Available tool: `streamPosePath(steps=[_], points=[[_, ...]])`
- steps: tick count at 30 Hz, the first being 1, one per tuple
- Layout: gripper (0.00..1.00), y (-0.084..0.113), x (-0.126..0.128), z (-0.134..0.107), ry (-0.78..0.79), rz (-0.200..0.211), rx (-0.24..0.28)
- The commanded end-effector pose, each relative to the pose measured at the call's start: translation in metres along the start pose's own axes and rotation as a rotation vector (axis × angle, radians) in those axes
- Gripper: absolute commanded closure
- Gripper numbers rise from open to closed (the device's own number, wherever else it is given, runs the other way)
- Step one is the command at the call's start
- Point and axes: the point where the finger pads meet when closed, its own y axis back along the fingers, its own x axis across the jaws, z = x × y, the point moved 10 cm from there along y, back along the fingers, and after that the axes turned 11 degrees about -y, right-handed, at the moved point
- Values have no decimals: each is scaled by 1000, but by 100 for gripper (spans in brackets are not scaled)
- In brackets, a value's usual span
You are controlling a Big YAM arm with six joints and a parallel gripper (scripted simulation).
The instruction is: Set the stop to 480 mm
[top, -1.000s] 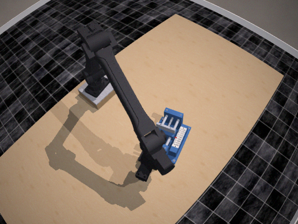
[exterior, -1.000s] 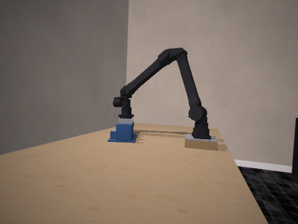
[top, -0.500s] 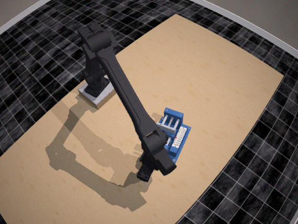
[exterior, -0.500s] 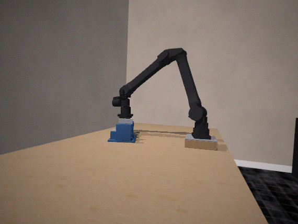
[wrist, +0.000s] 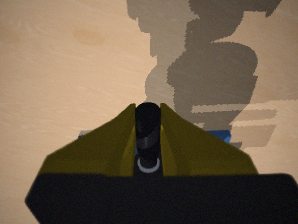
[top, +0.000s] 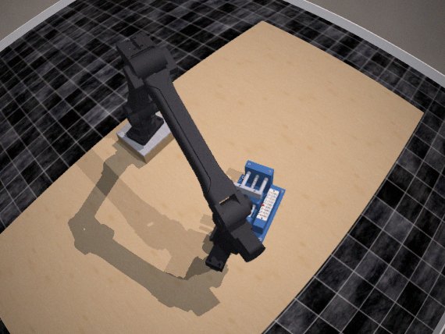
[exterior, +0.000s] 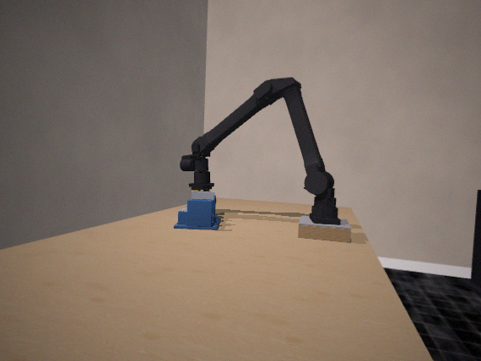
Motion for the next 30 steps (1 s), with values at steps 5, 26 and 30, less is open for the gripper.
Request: streamPosePath(steps=[5,26,30], points=[[94,53,39,-7,6,110,-25],[94,88,33,-8,6,128,-31],[94,89,32,-8,6,128,-31]])
